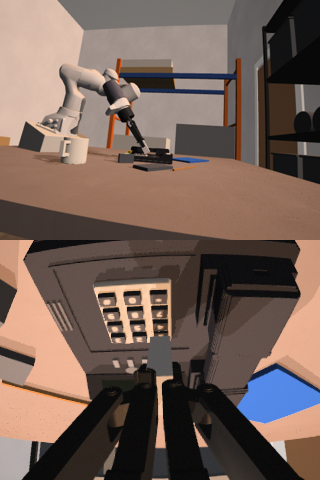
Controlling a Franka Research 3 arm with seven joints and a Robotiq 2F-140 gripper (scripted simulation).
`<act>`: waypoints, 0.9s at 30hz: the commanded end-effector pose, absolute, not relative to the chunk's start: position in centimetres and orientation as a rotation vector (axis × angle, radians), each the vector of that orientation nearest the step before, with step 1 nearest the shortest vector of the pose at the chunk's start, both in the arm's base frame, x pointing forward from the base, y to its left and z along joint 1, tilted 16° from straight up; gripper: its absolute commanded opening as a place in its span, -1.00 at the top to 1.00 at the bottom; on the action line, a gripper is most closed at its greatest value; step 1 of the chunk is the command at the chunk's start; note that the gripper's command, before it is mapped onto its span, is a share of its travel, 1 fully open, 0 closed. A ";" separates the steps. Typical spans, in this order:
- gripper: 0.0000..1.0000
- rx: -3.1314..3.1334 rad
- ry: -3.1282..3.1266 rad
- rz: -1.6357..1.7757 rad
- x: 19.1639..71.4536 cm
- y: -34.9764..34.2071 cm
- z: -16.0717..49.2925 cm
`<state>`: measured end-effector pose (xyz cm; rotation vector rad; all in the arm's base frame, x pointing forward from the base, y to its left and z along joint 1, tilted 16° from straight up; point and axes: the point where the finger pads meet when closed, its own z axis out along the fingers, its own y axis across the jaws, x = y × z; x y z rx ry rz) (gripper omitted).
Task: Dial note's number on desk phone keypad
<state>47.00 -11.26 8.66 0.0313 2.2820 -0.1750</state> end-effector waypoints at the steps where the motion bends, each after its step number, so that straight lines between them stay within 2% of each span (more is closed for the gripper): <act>1: 1.00 0.025 2.281 -0.175 47.0 -11.2 8.9; 11: 1.00 0.025 2.281 -0.175 46.7 -11.1 9.6; 27: 1.00 0.025 2.287 -0.181 43.0 -12.3 8.9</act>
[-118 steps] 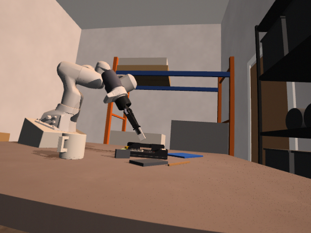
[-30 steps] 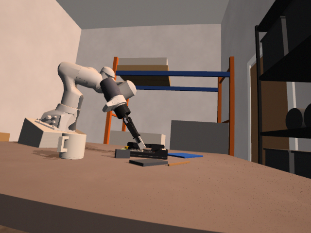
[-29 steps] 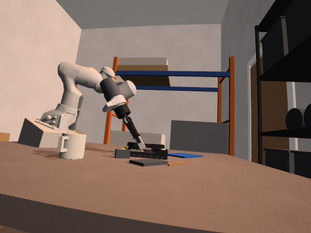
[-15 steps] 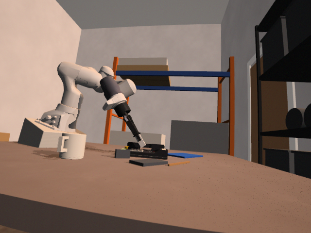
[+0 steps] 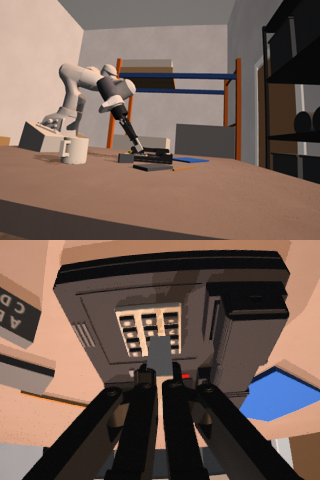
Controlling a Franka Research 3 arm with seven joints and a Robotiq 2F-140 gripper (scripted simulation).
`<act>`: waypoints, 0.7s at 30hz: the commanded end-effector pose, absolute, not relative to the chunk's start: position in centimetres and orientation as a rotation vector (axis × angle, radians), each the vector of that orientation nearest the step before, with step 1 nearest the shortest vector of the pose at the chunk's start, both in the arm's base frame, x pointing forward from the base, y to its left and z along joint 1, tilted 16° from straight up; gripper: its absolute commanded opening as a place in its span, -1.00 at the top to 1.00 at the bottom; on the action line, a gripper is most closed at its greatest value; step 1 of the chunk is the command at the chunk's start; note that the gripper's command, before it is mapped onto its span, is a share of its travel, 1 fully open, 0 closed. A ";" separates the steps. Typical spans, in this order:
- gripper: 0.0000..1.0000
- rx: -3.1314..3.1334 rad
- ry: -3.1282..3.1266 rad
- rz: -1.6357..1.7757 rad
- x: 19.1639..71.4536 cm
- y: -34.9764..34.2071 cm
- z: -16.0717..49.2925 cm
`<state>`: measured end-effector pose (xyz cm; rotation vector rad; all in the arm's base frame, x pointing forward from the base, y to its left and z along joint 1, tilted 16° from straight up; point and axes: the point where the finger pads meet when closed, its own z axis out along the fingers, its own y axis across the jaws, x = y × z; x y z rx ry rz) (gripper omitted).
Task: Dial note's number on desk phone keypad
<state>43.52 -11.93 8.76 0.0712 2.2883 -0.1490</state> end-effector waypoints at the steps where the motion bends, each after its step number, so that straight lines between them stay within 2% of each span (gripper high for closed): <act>1: 1.00 0.025 2.298 -0.194 42.8 -12.4 8.9; 21: 1.00 0.025 2.281 -0.175 42.5 -12.6 8.1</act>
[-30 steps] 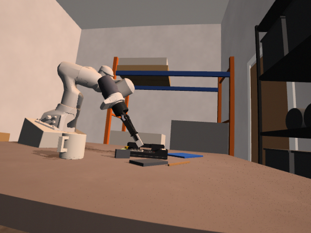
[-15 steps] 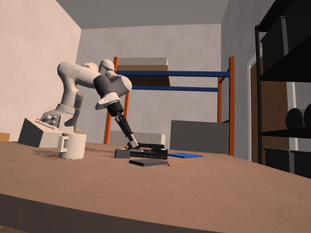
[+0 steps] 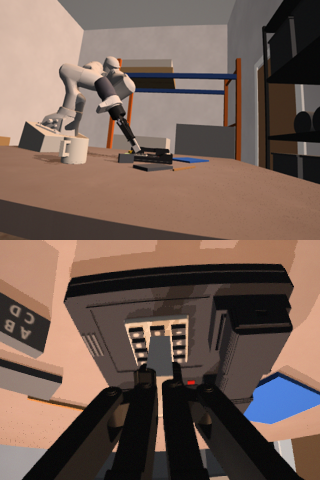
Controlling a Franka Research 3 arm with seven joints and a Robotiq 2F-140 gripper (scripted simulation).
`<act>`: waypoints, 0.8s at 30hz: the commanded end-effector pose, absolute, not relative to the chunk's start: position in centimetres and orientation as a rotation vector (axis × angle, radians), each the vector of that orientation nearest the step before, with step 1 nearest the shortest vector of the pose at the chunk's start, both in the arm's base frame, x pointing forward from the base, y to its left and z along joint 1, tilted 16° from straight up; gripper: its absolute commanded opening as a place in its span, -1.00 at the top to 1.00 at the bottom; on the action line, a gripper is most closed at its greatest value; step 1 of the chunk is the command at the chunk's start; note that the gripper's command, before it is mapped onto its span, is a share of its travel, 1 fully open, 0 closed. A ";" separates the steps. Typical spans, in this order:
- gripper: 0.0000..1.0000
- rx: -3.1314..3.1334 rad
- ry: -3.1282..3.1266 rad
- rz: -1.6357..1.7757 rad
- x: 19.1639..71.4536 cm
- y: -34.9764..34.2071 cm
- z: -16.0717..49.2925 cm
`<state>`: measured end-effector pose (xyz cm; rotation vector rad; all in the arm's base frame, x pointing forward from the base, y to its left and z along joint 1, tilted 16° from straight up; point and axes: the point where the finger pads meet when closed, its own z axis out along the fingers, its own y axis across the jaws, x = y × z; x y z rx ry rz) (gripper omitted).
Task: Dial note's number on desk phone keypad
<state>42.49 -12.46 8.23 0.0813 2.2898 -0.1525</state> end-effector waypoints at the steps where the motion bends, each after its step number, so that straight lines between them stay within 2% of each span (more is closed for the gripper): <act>1: 1.00 0.025 2.281 -0.175 42.5 -12.6 8.1; 24: 1.00 0.025 2.281 -0.175 42.5 -12.7 7.9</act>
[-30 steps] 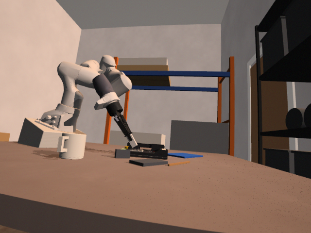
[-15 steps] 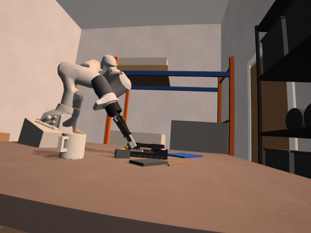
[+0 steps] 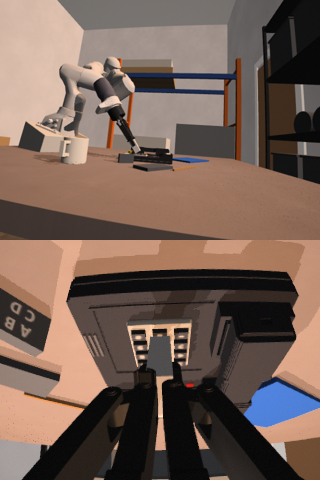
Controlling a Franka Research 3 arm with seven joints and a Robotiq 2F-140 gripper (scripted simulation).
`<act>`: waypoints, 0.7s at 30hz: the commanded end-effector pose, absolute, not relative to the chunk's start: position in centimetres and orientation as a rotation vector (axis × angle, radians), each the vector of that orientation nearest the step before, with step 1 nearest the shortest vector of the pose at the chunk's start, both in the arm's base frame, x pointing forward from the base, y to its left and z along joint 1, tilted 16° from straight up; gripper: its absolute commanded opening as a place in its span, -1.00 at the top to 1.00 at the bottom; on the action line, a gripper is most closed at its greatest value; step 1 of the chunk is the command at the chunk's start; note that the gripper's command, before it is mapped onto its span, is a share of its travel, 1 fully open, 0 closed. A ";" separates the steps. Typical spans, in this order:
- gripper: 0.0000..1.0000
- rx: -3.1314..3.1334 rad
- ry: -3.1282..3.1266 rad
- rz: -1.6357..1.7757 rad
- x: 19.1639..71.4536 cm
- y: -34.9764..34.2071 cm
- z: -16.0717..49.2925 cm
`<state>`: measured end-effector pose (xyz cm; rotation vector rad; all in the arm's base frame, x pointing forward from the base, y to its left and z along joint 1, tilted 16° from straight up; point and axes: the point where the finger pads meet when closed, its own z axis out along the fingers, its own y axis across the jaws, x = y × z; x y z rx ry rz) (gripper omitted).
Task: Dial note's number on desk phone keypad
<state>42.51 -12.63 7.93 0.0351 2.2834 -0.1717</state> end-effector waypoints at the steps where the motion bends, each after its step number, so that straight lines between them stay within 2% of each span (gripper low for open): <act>1: 1.00 0.025 2.281 -0.175 42.5 -12.7 7.9; 21: 1.00 0.025 2.281 -0.175 42.6 -12.7 7.7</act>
